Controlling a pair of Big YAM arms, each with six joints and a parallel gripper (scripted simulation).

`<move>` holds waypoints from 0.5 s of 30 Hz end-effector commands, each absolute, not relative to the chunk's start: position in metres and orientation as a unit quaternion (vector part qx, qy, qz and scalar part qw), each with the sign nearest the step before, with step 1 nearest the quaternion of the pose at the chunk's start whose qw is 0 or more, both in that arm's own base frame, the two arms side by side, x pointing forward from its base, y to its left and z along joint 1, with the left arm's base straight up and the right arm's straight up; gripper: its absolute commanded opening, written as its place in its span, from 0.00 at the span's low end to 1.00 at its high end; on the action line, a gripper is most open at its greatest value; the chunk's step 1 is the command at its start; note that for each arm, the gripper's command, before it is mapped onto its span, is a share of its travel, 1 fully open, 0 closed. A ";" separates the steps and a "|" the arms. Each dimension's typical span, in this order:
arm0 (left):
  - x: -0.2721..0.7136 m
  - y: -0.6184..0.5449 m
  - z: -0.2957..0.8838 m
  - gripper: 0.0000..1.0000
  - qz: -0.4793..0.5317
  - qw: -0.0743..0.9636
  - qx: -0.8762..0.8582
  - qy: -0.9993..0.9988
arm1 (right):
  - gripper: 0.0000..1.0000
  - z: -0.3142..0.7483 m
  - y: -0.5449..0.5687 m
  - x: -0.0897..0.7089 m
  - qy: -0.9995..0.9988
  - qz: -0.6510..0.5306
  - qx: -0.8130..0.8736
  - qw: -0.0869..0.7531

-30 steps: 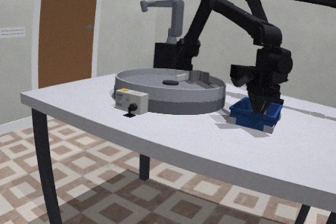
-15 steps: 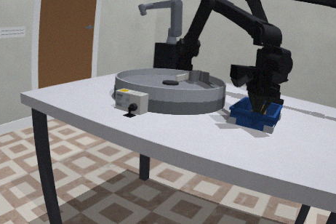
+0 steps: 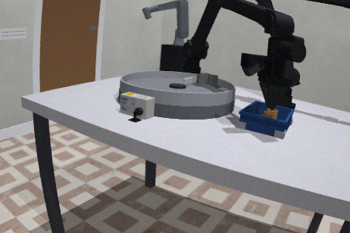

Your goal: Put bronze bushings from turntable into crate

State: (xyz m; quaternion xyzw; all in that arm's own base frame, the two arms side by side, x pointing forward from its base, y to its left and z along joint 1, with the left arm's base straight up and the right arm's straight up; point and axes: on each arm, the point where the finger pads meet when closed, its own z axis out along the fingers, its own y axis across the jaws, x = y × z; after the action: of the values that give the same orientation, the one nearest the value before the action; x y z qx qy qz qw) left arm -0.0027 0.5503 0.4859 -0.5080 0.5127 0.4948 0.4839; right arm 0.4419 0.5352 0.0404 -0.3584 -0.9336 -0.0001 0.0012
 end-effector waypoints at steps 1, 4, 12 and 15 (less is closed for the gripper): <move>-0.006 0.545 0.501 1.00 0.503 0.497 -0.503 0.497 | 0.16 0.092 0.544 0.464 -0.931 -0.037 -0.363 -0.013; -0.006 0.545 0.501 1.00 0.503 0.497 -0.503 0.497 | 0.16 0.075 0.542 0.462 -0.931 -0.019 -0.363 -0.006; -0.006 0.545 0.501 1.00 0.503 0.497 -0.503 0.497 | 0.16 0.114 0.542 0.462 -0.931 -0.028 -0.364 -0.009; -0.006 0.545 0.501 1.00 0.503 0.497 -0.503 0.497 | 0.16 0.121 0.542 0.462 -0.931 -0.031 -0.364 -0.010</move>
State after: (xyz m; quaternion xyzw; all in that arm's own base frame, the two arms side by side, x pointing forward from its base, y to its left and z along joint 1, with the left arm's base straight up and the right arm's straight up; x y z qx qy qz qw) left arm -0.0027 0.5503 0.4859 -0.5080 0.5127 0.4948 0.4839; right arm 0.4427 0.5361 0.0835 -0.3590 -0.9333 0.0013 0.0016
